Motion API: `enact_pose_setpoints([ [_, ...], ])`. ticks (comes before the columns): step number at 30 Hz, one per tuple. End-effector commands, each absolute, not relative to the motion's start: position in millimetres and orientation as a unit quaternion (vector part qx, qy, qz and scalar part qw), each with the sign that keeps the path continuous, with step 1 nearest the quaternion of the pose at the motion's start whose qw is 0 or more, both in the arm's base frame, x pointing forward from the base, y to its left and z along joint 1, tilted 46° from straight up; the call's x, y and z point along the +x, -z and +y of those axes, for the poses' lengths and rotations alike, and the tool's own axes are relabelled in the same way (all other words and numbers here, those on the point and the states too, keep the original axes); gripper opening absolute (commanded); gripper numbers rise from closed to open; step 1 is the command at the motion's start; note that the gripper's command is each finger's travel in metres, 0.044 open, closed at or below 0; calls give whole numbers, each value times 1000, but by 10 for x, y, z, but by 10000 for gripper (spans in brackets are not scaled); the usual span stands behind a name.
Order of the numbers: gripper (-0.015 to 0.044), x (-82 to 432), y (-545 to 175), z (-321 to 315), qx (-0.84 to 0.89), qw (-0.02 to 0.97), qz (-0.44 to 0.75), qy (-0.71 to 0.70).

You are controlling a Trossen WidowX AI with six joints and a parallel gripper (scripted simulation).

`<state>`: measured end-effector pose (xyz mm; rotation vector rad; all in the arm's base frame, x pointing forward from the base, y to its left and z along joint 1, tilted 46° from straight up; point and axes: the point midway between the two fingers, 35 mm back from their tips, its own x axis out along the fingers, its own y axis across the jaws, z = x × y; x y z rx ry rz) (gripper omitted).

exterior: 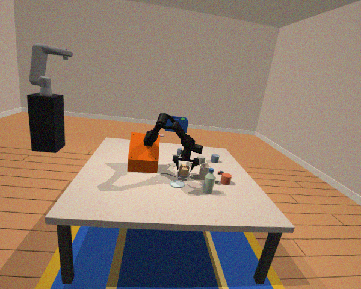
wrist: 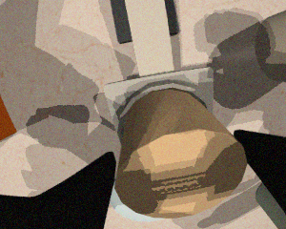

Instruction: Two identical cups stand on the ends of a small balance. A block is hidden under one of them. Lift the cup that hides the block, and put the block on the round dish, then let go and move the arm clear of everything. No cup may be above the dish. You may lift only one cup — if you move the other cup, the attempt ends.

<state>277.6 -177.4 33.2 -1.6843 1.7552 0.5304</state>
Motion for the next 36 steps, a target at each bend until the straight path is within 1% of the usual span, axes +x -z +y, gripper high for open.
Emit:
enact_pose_setpoints([
  [1, 440, 2760, -276, -1820, -640, 319, 668, -205],
  [6, 440, 2754, -241, -1861, -641, 318, 668, -205],
  [9, 361, 2754, -241, -1861, -641, 318, 668, -205],
  [17, 308, 2754, -241, -1861, -641, 318, 668, -205],
  [28, 19, 2776, -292, -1792, -640, 320, 668, -206],
  [29, 0, 2779, -299, -1783, -640, 320, 668, -206],
  [36, 0, 2796, -350, -1717, -639, 321, 667, -207],
])
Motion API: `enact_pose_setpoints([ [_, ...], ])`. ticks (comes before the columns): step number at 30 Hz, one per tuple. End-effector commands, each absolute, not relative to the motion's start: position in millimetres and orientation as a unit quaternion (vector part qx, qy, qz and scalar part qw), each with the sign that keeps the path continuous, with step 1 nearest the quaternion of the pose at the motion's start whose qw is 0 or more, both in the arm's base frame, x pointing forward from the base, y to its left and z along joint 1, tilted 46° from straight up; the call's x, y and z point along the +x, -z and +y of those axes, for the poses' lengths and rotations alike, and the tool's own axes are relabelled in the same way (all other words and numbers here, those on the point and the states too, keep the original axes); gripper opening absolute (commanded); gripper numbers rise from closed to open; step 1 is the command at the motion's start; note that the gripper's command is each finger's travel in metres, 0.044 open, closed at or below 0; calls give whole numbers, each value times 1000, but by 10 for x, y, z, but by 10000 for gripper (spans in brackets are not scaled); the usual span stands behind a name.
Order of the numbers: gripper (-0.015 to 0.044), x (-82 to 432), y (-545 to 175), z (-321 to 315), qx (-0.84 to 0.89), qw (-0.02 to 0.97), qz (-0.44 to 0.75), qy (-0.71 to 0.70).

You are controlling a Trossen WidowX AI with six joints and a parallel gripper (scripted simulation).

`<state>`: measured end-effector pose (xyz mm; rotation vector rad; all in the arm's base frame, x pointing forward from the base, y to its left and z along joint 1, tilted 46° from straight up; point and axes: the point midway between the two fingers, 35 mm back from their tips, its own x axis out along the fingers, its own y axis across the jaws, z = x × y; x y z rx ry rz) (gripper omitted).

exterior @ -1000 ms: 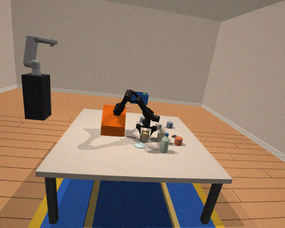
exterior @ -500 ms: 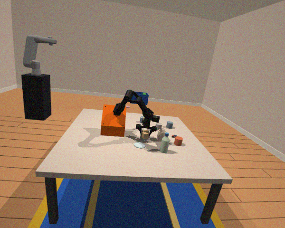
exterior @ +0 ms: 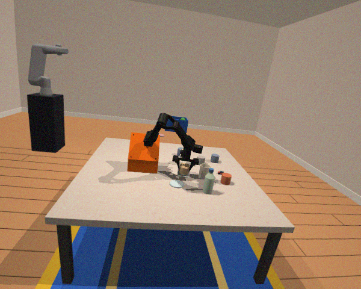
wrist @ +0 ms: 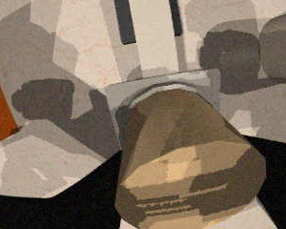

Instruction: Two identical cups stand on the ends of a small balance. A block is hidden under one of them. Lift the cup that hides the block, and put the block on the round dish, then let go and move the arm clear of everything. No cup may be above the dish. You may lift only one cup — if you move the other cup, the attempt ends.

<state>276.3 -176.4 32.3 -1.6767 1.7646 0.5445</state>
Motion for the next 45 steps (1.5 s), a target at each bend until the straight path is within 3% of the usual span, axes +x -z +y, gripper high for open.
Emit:
enact_pose_setpoints([
  [1, 0, 2798, -357, -1708, -639, 322, 667, -207],
  [45, 0, 2829, -712, -1297, -637, 325, 667, -210],
])
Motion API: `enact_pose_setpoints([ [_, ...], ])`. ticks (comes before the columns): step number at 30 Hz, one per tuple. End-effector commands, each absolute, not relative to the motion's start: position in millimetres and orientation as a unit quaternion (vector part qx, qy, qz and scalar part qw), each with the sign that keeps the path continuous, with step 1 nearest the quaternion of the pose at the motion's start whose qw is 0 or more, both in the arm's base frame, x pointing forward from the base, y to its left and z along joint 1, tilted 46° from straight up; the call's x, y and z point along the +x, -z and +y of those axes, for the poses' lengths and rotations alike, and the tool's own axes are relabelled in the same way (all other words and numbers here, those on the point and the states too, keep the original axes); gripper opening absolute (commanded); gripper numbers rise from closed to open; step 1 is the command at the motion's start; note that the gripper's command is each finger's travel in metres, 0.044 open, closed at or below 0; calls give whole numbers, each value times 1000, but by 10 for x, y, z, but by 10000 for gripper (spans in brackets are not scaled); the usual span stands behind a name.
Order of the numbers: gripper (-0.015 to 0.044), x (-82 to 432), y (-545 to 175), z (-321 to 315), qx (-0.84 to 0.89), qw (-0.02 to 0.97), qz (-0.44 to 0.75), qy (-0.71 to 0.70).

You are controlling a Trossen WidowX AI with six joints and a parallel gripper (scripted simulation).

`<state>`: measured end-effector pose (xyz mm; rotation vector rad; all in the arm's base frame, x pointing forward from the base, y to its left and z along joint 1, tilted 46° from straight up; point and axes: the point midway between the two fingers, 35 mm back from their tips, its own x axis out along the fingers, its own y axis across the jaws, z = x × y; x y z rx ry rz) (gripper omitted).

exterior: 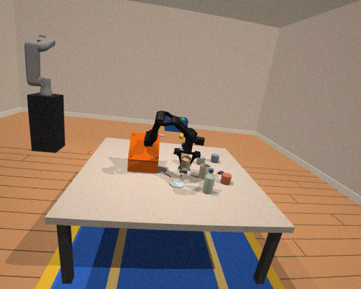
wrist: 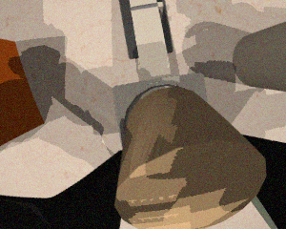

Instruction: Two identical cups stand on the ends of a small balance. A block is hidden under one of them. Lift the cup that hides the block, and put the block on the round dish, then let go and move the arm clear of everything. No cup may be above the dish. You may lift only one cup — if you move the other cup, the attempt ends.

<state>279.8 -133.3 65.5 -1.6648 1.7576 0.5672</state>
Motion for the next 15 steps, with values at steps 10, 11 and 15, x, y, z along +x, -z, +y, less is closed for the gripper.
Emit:
enact_pose_setpoints([
  [10, 0, 2819, -801, -1207, -637, 324, 667, -210],
  [11, 0, 2818, -810, -1198, -637, 324, 667, -210],
  [15, 0, 2812, -846, -1162, -637, 324, 667, -210],
])
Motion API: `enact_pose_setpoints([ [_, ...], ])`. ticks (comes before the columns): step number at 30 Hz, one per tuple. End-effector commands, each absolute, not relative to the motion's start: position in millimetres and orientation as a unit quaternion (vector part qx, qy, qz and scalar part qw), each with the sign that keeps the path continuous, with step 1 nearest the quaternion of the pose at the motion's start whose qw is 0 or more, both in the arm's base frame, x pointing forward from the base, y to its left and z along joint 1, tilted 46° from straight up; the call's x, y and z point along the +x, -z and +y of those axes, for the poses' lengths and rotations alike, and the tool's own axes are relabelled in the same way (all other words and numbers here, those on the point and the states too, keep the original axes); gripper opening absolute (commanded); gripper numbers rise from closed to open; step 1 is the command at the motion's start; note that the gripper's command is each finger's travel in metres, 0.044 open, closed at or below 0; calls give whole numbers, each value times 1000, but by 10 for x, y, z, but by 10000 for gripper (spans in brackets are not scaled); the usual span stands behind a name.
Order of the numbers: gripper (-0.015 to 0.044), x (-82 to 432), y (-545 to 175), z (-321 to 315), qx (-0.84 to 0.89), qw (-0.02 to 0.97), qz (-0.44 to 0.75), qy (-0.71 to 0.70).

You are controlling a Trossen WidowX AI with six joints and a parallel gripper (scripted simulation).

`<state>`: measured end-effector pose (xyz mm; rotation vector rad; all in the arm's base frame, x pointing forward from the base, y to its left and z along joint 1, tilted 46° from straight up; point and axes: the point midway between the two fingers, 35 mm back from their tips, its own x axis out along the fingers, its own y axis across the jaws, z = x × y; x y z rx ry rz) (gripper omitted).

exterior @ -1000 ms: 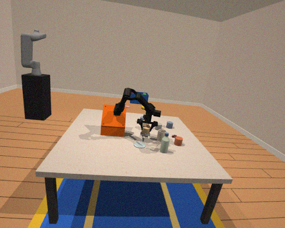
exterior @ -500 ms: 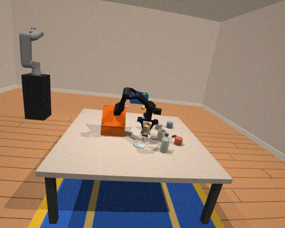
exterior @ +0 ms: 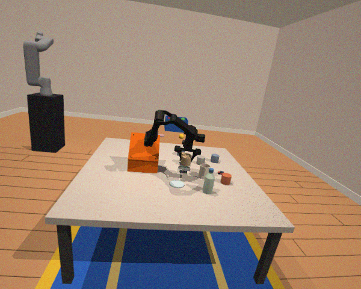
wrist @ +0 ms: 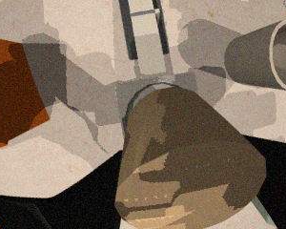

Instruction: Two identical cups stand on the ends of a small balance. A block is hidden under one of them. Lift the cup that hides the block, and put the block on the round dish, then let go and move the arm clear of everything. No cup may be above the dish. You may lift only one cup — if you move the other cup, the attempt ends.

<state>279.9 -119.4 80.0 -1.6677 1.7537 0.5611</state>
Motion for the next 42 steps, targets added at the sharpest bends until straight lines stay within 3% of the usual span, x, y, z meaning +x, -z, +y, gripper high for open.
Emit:
enact_pose_setpoints([
  [1, 0, 2810, -856, -1153, -638, 324, 667, -210],
  [42, 0, 2734, -1076, -947, -637, 320, 669, -211],
])
